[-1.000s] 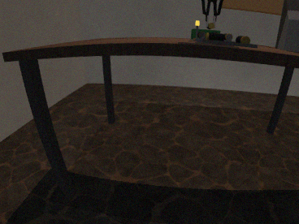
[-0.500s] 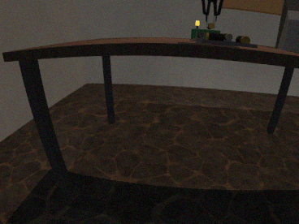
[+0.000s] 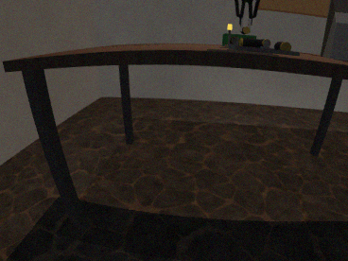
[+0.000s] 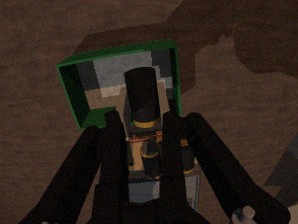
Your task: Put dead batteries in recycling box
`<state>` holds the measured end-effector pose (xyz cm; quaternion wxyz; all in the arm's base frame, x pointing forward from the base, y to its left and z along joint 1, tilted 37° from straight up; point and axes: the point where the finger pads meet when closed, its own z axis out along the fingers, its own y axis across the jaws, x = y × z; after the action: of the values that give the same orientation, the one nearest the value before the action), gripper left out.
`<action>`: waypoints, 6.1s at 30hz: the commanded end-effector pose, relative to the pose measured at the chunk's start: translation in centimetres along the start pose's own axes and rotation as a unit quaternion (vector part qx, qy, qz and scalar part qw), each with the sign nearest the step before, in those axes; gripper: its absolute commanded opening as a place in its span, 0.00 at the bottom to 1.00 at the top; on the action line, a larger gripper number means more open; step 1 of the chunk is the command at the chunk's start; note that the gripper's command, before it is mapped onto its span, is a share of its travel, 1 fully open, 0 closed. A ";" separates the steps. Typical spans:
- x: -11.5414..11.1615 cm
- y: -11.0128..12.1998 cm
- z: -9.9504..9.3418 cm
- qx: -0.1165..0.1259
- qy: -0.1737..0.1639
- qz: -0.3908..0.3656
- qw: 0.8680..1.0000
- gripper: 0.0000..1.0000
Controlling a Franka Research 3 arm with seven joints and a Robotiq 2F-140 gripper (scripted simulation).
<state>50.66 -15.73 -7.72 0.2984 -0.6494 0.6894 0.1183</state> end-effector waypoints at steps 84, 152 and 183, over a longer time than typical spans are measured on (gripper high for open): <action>0.2 0.2 6.2 0.000 0.002 0.001 1.000 0.16; 0.2 0.2 -2.1 0.000 0.002 0.001 1.000 0.29; -2.5 -0.2 -5.2 0.000 0.002 0.001 1.000 0.29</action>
<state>49.07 -17.76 -2.96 0.2967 -0.6518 0.6884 0.1149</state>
